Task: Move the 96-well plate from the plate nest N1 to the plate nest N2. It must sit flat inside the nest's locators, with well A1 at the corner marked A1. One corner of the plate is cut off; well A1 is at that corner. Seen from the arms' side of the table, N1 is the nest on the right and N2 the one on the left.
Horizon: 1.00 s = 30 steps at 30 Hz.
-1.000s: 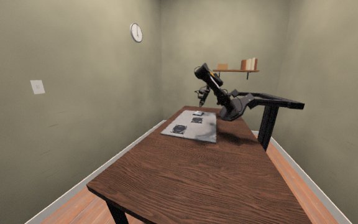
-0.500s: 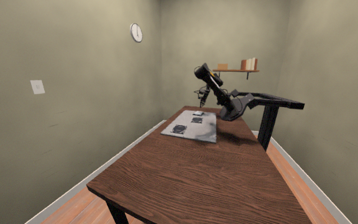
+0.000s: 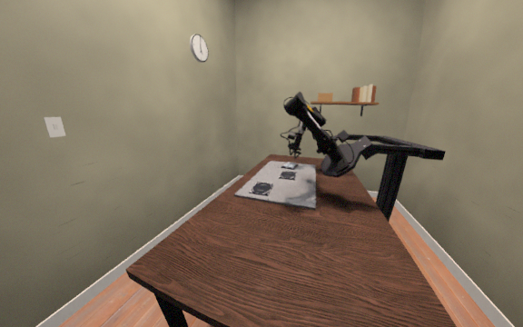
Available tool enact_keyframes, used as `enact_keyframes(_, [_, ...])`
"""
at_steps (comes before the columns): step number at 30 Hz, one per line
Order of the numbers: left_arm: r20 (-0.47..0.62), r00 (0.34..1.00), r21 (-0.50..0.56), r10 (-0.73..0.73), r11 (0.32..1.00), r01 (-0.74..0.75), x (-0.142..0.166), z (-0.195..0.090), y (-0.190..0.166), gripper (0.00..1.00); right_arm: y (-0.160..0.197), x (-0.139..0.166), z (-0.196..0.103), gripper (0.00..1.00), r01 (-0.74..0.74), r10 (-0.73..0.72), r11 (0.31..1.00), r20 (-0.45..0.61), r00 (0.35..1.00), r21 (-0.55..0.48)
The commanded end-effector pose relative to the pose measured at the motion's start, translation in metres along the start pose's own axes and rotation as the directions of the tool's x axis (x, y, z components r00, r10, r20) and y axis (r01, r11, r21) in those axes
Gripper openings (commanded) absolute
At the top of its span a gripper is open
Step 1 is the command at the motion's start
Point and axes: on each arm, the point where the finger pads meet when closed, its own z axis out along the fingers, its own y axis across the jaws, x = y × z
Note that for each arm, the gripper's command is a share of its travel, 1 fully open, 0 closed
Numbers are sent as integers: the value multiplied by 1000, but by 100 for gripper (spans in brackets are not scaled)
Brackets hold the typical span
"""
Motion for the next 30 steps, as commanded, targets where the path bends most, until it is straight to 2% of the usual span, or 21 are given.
enact_keyframes(1, [21,1000,4,-8,1000,8,-6,-3,-2,100,5,-3,6,100,226,-230,969,-28,973,-94])
enact_keyframes(4, [21,1000,4,-8,1000,8,-6,-3,-2,100,5,-3,7,100,260,-264,960,-31,964,-103])
enact_keyframes(5, [21,1000,4,-8,1000,8,-6,-3,-2,100,6,-3,8,100,309,-315,944,-35,949,-117])
enact_keyframes(11, [21,1000,4,-8,1000,8,-6,-3,-2,100,1,-5,15,100,524,-539,833,-54,840,-177])
enact_keyframes(17, [21,1000,4,-8,1000,8,-6,-3,-2,100,-1,-12,22,100,683,-710,692,-48,703,-234])
enact_keyframes(19, [21,1000,4,-8,1000,8,-6,-3,-2,100,-3,-14,24,100,709,-738,664,-52,673,-240])
enact_keyframes(24, [21,1000,4,-8,1000,8,-6,-3,-2,100,-3,-19,26,100,719,-748,652,-49,661,-242])
enact_keyframes(26, [21,1000,4,-8,1000,8,-6,-3,-2,100,-3,-24,27,100,705,-731,671,-41,681,-230])
enact_keyframes(30, [21,1000,4,-8,1000,8,-6,-3,-2,100,-3,-24,27,100,705,-731,671,-41,681,-230])
